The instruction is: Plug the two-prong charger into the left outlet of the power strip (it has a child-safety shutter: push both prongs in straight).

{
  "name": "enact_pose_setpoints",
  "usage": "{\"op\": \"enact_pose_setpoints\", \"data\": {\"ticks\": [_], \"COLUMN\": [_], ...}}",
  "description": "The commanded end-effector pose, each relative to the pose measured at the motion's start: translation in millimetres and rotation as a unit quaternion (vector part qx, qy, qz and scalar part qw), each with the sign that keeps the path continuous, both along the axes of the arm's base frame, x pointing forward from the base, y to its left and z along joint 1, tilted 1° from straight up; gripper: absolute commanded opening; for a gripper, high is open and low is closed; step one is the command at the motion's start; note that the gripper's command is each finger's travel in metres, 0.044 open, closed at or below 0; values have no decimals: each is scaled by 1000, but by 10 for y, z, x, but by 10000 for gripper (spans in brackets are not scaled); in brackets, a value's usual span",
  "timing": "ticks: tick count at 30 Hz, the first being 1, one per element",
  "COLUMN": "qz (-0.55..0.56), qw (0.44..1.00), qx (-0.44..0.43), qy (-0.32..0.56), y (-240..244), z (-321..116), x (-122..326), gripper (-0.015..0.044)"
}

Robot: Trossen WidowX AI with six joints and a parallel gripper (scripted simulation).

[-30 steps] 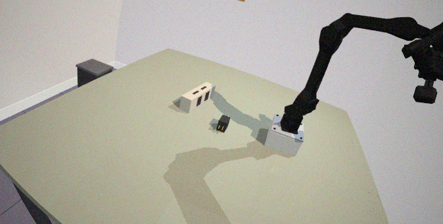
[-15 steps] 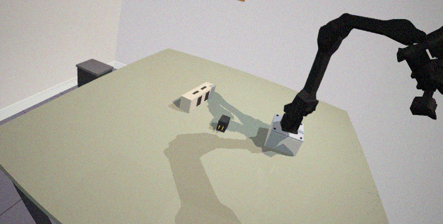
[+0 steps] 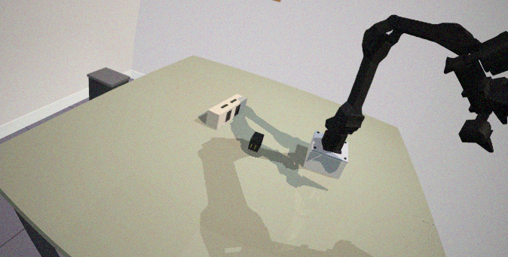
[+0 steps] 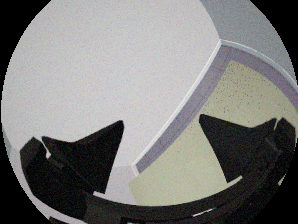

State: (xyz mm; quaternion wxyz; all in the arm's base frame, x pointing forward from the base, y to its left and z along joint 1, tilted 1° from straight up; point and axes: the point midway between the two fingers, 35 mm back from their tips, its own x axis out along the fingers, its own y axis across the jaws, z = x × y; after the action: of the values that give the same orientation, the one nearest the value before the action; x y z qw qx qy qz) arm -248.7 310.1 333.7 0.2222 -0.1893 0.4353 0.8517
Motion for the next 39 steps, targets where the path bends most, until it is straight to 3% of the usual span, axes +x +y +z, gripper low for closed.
{"op": "enact_pose_setpoints", "data": {"ticks": [1, 21, 39], "qz": [-22, -122, -190], "qw": [1000, 987, 963], "qx": [10, 45, 55], "qy": [-19, -99, -183], "y": [139, 600, 714], "z": [-112, -511, -905], "x": [193, 1180, 2137], "gripper": [440, 440, 440]}}
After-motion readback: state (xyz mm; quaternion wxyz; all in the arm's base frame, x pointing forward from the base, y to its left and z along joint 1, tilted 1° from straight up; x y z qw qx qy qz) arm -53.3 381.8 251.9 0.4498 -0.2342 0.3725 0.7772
